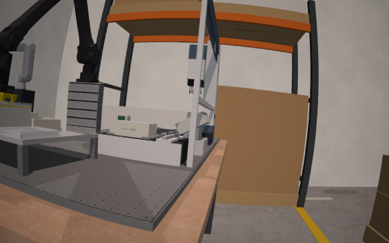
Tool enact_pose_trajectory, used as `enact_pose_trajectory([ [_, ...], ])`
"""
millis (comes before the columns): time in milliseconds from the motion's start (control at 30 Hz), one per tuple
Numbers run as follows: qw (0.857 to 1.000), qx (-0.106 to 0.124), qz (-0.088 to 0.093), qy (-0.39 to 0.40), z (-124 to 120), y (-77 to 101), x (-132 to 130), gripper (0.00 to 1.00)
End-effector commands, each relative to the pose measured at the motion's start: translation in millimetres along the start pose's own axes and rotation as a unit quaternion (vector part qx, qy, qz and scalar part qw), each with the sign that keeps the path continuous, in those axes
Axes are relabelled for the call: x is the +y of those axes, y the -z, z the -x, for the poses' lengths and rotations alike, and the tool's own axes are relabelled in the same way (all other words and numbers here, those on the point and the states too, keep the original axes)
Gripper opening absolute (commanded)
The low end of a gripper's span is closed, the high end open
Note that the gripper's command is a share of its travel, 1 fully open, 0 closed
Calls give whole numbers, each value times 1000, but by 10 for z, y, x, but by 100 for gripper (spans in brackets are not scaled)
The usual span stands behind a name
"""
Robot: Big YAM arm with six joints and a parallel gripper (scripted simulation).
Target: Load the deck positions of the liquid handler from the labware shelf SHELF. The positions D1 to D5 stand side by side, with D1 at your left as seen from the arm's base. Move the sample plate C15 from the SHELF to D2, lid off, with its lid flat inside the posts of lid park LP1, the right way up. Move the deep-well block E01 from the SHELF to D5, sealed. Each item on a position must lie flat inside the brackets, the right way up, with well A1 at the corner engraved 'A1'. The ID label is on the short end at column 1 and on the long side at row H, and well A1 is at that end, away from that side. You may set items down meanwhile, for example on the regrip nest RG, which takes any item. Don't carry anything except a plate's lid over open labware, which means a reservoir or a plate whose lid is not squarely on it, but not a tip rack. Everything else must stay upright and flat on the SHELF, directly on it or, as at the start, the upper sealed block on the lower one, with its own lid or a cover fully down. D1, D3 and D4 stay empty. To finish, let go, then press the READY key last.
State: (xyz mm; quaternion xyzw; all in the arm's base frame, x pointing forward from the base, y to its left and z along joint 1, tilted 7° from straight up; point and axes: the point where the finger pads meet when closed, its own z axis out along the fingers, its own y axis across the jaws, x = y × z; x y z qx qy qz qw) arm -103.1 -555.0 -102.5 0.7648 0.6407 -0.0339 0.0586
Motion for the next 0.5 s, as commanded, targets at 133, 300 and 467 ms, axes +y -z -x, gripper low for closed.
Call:
enact_pose_trajectory([
  [133,1000,-19,-1,3,217,-68,80,100],
  [300,1000,-7,-1,3,125,-96,79,100],
  [467,1000,-7,-1,3,124,-97,79,100],
])
